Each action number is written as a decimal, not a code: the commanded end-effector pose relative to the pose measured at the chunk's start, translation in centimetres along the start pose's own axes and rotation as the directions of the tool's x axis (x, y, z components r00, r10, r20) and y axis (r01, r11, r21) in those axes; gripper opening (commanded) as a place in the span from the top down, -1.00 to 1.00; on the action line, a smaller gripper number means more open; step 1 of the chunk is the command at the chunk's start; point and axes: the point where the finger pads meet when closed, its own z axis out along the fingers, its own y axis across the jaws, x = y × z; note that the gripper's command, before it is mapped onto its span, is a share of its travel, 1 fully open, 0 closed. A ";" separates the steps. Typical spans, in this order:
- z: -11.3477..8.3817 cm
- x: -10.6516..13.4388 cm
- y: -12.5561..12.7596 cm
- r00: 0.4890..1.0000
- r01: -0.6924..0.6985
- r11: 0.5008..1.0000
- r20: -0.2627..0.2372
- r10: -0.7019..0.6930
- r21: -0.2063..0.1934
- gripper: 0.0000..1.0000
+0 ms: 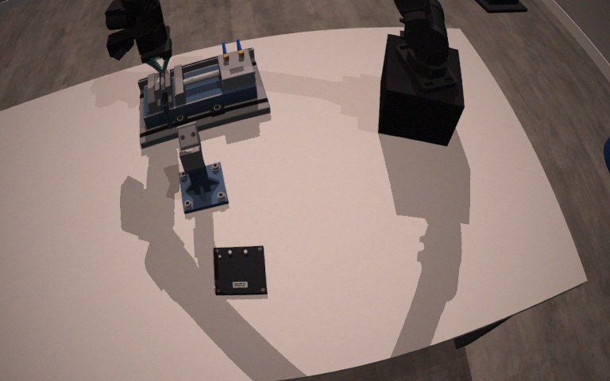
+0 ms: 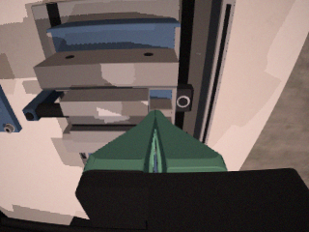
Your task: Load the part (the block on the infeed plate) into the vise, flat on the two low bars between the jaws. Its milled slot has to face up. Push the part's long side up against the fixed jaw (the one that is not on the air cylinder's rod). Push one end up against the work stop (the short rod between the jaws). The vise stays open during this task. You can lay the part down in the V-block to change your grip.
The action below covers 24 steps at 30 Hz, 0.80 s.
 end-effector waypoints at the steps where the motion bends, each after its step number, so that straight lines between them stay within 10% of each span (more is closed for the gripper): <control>1: -1.7 -1.1 1.1 0.999 0.015 1.000 0.035 -0.016 0.014 1.00; 24: -1.7 -1.0 1.0 0.999 0.021 1.000 0.032 -0.022 0.013 1.00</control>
